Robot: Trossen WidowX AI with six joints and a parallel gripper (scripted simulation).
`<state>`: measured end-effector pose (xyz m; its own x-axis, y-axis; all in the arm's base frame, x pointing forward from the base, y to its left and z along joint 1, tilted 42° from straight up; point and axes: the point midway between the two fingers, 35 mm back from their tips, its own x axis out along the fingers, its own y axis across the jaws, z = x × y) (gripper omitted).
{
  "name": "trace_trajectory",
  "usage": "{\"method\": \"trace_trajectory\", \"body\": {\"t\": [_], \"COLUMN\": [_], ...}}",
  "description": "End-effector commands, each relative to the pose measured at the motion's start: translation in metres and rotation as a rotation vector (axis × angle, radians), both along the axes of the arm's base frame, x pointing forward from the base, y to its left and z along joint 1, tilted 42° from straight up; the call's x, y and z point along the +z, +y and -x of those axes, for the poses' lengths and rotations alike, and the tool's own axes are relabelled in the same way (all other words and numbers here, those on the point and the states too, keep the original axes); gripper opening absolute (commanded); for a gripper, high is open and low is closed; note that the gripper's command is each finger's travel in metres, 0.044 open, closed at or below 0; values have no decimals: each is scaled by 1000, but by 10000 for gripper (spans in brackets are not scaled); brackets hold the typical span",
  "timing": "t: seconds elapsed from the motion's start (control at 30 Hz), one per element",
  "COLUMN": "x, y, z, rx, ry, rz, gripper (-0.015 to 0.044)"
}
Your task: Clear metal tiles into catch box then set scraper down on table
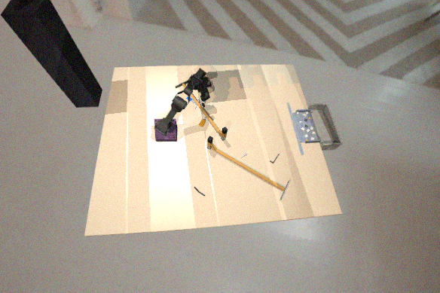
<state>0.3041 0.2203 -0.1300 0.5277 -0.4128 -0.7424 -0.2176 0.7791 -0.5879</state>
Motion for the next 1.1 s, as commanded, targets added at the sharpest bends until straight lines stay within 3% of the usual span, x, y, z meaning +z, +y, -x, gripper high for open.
{"method": "trace_trajectory", "body": {"t": [0.0, 1.07], "x": [13, 98], "y": [-4, -63], "z": [-11, -62], "rx": [-59, -513], "ry": [-28, -137], "rz": [-25, -125], "gripper": [0, 0]}}
